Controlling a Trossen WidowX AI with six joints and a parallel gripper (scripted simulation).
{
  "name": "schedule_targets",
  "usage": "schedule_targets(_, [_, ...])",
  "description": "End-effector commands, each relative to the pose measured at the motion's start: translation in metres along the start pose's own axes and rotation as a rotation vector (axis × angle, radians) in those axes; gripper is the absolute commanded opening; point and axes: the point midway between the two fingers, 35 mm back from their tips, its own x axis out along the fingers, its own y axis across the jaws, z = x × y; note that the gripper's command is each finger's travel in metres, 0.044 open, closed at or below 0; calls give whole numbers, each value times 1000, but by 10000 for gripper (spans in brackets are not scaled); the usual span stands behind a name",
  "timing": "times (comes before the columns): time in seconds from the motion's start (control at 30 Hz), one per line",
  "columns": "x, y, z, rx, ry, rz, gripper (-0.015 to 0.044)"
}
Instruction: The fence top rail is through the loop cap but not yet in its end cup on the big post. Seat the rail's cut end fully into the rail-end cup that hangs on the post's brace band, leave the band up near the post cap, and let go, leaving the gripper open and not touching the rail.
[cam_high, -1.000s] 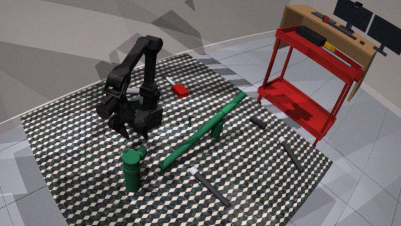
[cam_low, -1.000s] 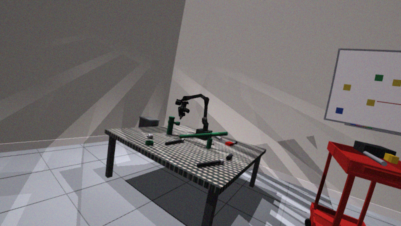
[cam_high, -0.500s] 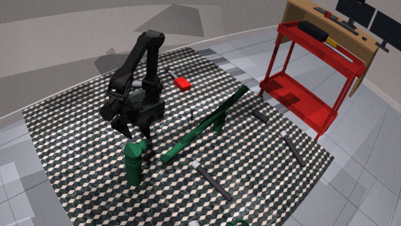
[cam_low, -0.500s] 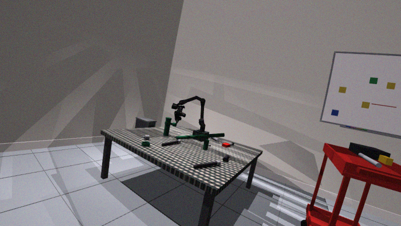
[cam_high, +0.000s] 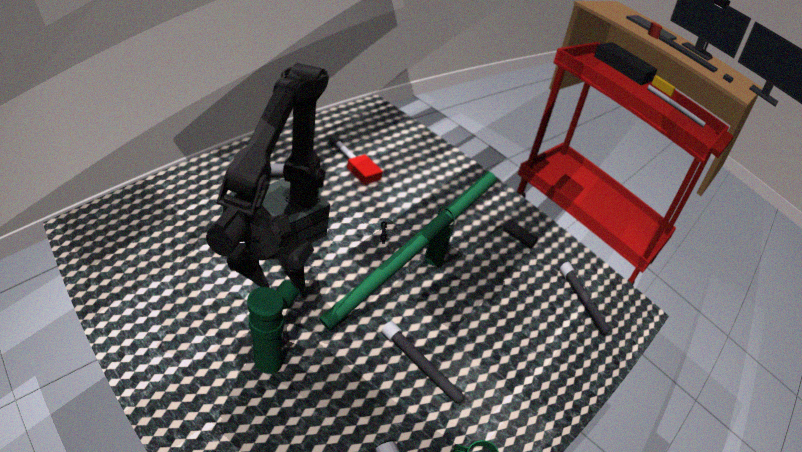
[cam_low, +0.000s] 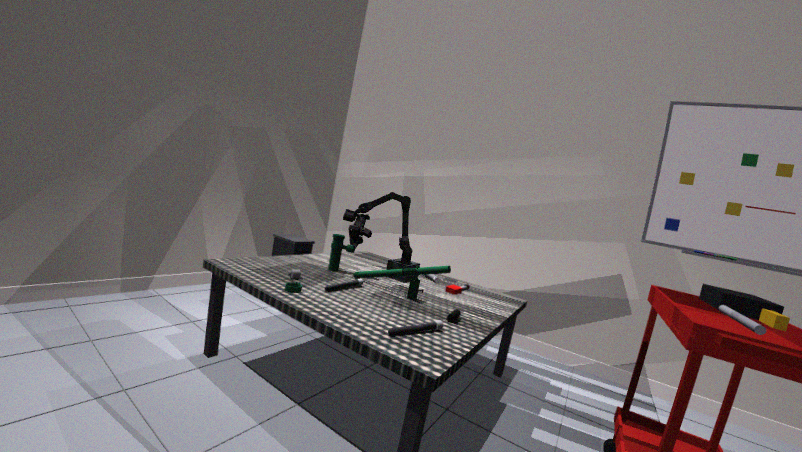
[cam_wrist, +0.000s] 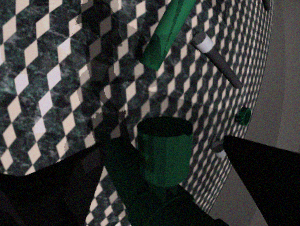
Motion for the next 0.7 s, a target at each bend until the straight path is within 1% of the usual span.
schedule_targets(0.0, [9, 1, 3, 7, -11, 0, 440])
schedule_targets(0.67, [40, 0, 6, 7, -11, -2, 440])
